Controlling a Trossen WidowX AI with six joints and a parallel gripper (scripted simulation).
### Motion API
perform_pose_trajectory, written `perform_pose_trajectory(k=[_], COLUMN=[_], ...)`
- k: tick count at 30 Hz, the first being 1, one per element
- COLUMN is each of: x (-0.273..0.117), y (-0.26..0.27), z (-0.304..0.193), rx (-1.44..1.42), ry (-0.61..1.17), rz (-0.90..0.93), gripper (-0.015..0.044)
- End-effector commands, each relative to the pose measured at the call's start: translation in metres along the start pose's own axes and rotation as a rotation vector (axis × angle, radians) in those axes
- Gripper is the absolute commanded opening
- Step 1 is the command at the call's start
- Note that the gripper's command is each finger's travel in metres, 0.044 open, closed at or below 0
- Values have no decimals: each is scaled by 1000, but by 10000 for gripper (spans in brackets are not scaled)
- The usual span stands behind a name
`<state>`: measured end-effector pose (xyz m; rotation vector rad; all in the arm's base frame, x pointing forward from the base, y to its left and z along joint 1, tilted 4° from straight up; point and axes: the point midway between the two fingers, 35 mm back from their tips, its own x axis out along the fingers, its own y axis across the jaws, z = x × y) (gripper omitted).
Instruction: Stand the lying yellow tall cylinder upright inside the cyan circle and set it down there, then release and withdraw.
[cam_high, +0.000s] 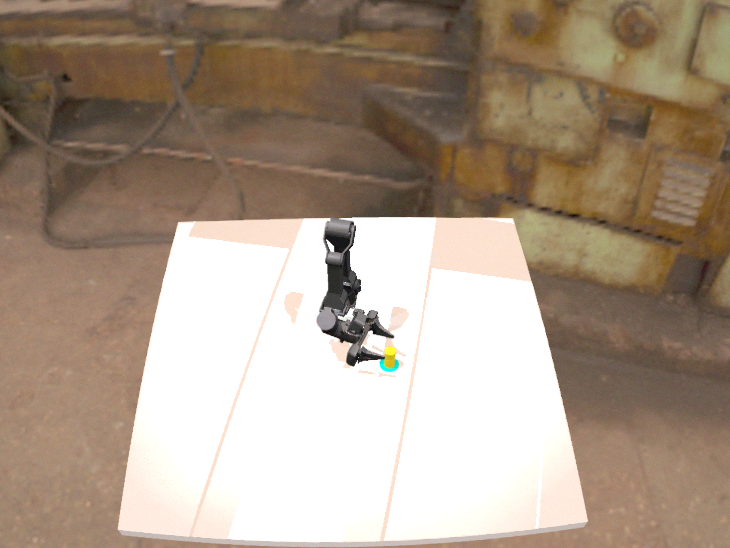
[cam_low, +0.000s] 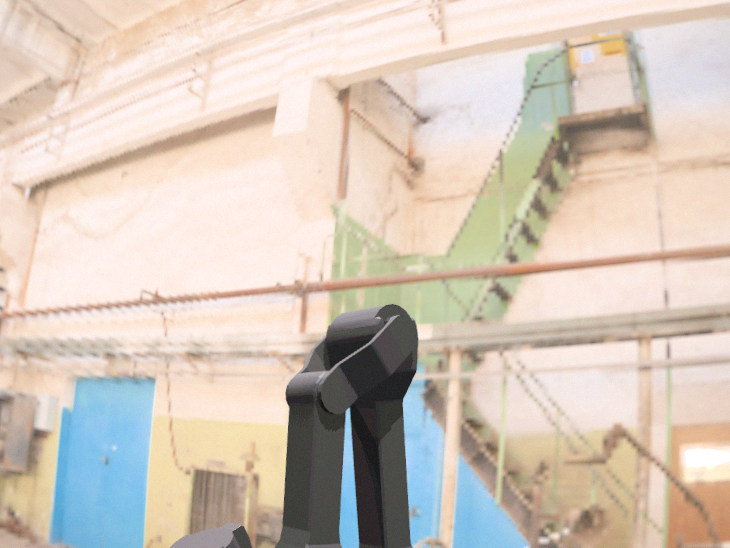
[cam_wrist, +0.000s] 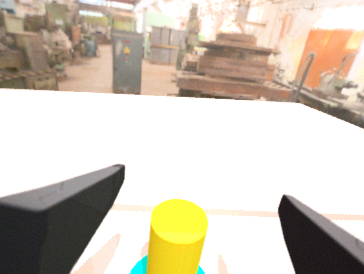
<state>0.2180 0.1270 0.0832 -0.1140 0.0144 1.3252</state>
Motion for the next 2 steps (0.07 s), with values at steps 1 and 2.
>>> perform_pose_trajectory(k=[1, 2], x=[-1, -1], y=[-1, -1], z=[14, 17], rx=[-10, -10], ry=[-2, -2], rz=[1, 1], gripper=[400, 400])
